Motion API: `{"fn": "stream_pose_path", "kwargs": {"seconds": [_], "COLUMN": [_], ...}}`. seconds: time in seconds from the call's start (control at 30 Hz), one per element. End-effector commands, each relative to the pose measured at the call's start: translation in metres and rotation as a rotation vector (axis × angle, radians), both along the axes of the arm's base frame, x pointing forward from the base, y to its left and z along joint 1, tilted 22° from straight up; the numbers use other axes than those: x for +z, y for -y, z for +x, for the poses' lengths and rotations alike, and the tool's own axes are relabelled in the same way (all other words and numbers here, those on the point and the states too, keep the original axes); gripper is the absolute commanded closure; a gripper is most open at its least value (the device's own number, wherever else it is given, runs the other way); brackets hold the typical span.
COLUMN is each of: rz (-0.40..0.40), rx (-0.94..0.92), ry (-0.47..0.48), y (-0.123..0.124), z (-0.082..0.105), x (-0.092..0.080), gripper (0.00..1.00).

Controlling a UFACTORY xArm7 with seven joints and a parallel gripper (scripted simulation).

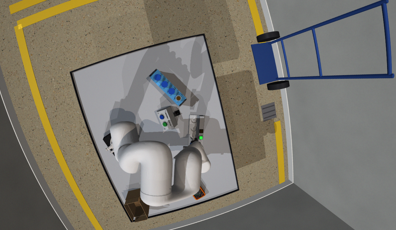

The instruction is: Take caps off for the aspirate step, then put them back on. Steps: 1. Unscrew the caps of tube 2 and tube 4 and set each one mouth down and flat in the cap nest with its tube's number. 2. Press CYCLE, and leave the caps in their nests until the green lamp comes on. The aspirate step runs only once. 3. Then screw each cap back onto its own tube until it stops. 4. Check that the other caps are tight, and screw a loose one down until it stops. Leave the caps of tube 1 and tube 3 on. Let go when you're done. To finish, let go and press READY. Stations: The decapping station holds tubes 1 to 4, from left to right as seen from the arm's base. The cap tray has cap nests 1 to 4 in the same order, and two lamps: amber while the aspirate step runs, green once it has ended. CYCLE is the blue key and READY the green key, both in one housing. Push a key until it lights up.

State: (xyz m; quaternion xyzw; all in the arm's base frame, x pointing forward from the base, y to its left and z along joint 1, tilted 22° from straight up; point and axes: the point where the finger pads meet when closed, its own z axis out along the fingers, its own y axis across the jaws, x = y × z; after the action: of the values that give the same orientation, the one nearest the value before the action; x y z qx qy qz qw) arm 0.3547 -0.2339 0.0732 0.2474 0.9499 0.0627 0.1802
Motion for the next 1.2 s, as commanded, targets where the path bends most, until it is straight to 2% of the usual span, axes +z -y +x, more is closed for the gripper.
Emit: {"fn": "stream_pose_path", "kwargs": {"seconds": [0.0,1.17], "rz": [-0.002,-0.002], "rx": [-0.001,-0.001], "ry": [0.002,0.002], "y": [0.0004,-0.0002], "z": [-0.0003,0.0028], "x": [0.0006,-0.009], "gripper": [0.54,0.54]}}
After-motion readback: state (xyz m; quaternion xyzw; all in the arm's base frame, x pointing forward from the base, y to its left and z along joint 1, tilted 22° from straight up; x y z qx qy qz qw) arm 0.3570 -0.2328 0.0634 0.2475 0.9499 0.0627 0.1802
